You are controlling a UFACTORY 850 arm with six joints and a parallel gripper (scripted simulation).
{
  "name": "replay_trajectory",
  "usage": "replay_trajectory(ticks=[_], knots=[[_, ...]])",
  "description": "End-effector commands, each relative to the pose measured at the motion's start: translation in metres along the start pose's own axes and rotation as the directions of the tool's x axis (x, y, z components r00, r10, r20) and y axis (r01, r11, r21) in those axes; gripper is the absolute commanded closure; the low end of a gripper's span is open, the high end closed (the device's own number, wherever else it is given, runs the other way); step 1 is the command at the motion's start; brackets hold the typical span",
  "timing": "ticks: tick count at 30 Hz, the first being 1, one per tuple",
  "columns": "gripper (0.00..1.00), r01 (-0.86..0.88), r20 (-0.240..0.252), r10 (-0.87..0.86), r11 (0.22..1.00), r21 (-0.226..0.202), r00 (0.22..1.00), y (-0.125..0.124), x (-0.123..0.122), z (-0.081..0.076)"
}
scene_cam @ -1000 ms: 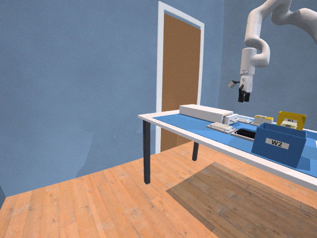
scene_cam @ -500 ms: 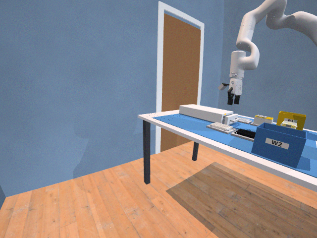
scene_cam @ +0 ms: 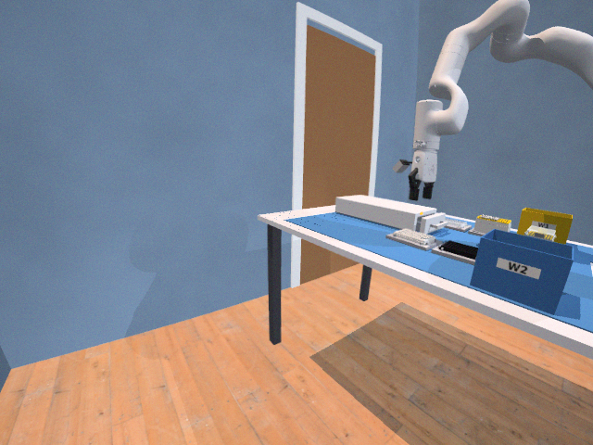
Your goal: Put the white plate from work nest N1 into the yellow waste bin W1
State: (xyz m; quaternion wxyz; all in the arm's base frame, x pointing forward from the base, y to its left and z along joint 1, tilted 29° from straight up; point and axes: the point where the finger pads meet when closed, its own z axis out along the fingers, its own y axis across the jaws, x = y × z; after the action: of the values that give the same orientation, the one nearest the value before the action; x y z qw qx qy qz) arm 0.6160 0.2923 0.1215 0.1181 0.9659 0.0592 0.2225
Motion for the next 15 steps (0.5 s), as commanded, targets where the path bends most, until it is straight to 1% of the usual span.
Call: replay_trajectory(ticks=[1,11,15], knots=[[0.00,0.000,0.003,0.000,1.000,-0.001,1.000,-0.0021,0.0034,0.0005],[0.00,0.000,0.003,0.000,1.000,-0.001,1.000,-0.0021,0.0034,0.0005],[0.00,0.000,0.003,0.000,1.000,-0.001,1.000,-0.0021,0.0034,0.0072]])
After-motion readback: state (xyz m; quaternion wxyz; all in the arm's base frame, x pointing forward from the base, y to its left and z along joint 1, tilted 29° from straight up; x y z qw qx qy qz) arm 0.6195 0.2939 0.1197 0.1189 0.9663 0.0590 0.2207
